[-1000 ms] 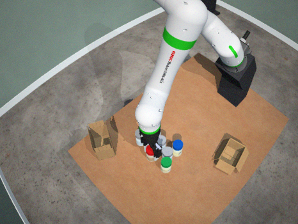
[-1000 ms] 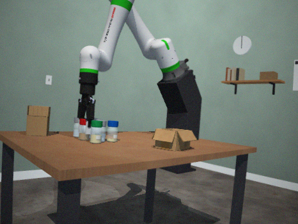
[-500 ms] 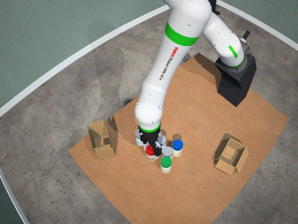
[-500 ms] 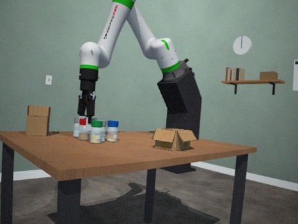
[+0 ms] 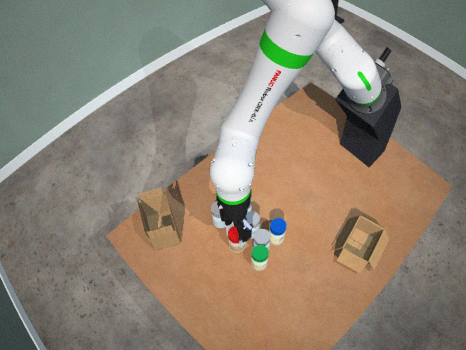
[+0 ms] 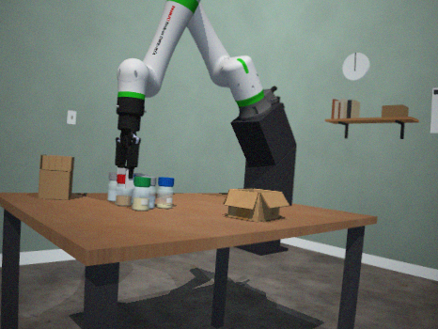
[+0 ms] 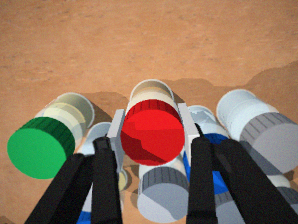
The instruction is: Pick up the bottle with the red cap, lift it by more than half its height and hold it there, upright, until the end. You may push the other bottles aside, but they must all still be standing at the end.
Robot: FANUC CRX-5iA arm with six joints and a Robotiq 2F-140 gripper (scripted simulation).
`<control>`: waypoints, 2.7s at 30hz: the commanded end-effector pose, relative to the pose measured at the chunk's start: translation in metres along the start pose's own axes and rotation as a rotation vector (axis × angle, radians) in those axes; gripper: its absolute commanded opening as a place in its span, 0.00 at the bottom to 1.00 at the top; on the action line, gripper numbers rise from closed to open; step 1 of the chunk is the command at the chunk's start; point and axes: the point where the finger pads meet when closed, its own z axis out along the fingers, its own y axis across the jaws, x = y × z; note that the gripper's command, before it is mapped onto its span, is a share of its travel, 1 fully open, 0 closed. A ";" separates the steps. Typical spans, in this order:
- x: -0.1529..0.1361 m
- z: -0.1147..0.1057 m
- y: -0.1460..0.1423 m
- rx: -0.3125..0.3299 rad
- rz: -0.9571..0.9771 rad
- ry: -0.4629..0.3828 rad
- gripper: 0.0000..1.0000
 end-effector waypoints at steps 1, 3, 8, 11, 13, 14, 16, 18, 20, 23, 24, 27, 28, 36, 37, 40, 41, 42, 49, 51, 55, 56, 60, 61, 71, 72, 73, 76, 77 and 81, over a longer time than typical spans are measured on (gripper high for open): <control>0.000 0.000 0.000 0.000 0.000 0.001 0.10; 0.000 0.000 0.000 0.000 0.000 0.001 0.10; 0.000 0.000 0.000 0.000 0.000 0.001 0.10; 0.000 0.000 0.000 0.000 0.000 0.001 0.10; 0.001 0.000 0.000 0.000 0.000 0.001 0.10; 0.001 0.000 0.000 0.000 0.000 0.001 0.10; 0.001 0.000 0.000 0.000 0.000 0.001 0.10; 0.001 0.000 0.000 0.000 0.000 0.001 0.10; 0.001 0.000 0.000 0.000 0.000 0.001 0.10; 0.001 0.000 0.000 0.000 0.000 0.001 0.10; 0.001 0.000 0.000 0.000 0.000 0.001 0.10; 0.001 0.000 0.000 0.000 0.000 0.001 0.10; 0.001 0.000 0.000 0.000 0.000 0.001 0.10; 0.001 0.000 0.000 0.000 0.000 0.001 0.10; 0.001 0.000 0.000 0.000 0.000 0.001 0.10; 0.001 0.000 0.000 0.000 0.000 0.001 0.10; 0.001 0.000 0.000 0.000 0.000 0.001 0.10; 0.001 0.000 0.000 0.000 0.000 0.001 0.10; 0.001 0.000 0.000 0.000 0.000 0.001 0.10; 0.001 0.000 0.000 0.000 0.000 0.001 0.10; 0.001 0.000 0.000 0.000 0.000 0.001 0.10; 0.001 0.000 0.000 0.000 0.000 0.001 0.10; 0.001 0.000 0.000 0.000 0.000 0.001 0.10; 0.001 0.000 0.000 0.000 0.000 0.001 0.10; 0.000 -0.020 0.000 -0.001 0.000 0.001 0.10; 0.000 -0.023 0.000 -0.001 0.000 0.001 0.10; 0.000 -0.025 0.000 -0.001 0.000 0.001 0.10; 0.000 -0.025 0.000 -0.001 0.000 0.001 0.10; 0.000 -0.025 0.000 -0.001 0.000 0.001 0.10; 0.000 -0.028 0.000 0.000 0.000 0.001 0.10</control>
